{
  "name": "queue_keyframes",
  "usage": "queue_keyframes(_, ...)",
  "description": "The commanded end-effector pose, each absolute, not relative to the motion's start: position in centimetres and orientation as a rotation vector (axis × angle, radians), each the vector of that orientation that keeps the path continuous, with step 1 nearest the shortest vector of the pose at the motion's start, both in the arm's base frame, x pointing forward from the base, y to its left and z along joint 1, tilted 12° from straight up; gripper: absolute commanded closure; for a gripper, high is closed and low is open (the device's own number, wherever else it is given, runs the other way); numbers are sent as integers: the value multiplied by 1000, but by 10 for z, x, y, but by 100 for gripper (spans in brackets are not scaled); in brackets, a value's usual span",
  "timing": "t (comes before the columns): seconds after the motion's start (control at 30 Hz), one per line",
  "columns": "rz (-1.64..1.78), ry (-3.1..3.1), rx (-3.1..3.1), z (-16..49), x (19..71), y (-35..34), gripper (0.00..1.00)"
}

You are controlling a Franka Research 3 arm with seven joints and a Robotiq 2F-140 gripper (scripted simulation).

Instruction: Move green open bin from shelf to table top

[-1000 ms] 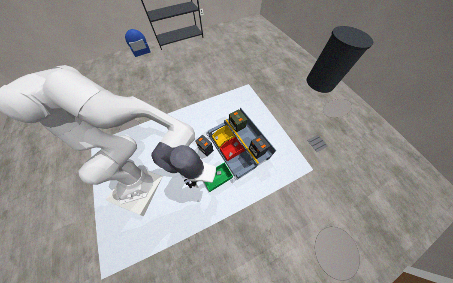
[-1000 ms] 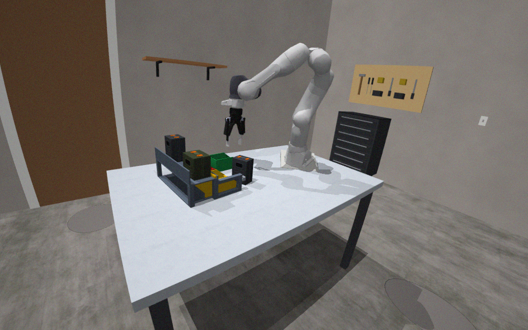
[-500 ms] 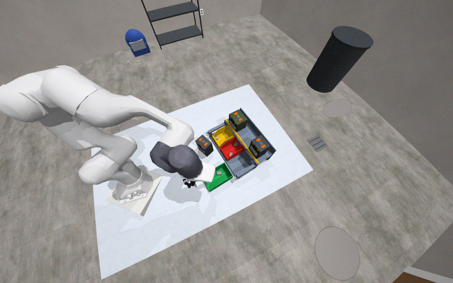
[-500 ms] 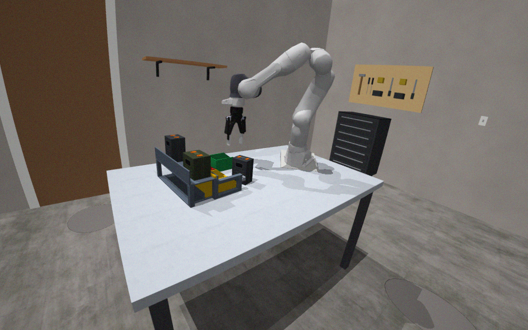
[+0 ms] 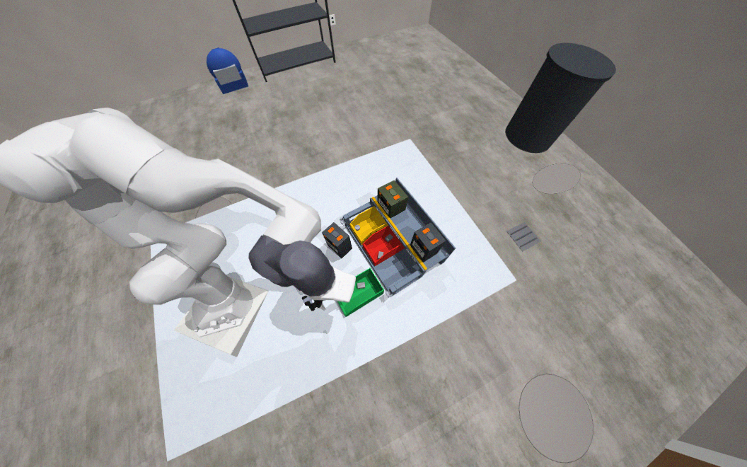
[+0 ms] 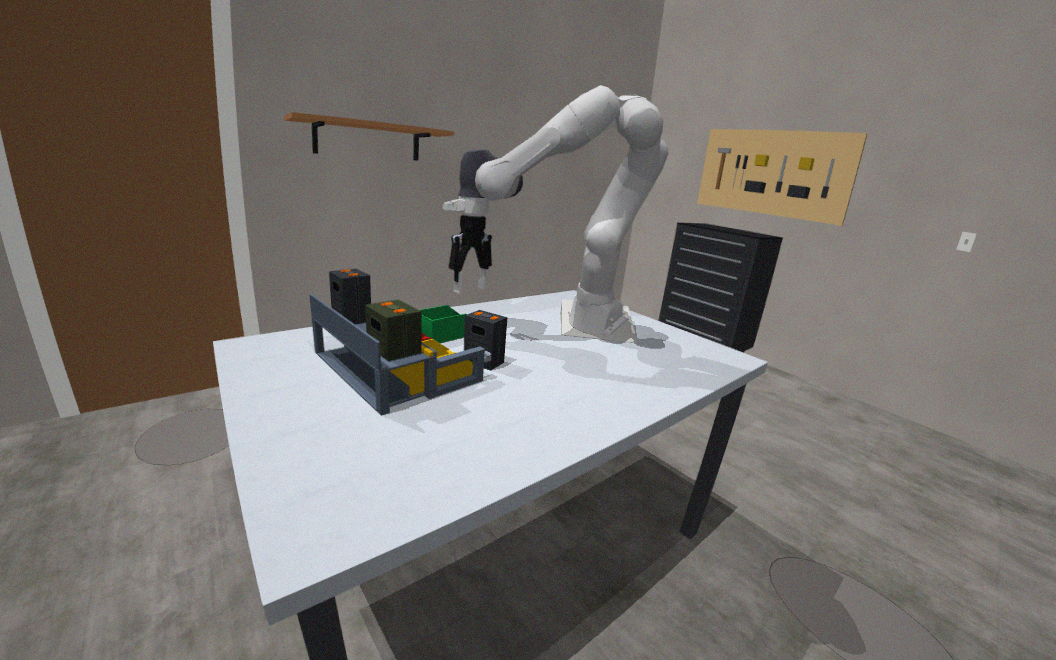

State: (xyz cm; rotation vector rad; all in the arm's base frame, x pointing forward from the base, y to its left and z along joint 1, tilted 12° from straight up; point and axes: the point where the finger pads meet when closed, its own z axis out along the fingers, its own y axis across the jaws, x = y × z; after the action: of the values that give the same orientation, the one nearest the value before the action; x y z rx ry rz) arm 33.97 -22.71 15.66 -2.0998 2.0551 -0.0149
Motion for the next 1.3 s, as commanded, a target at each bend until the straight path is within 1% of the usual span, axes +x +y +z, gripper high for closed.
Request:
queue_keyframes(0.0,-15,2056,-2100,156,340,-227,43)
queue_keyframes(1.27,-17,2058,-2099,149,343,-227,43)
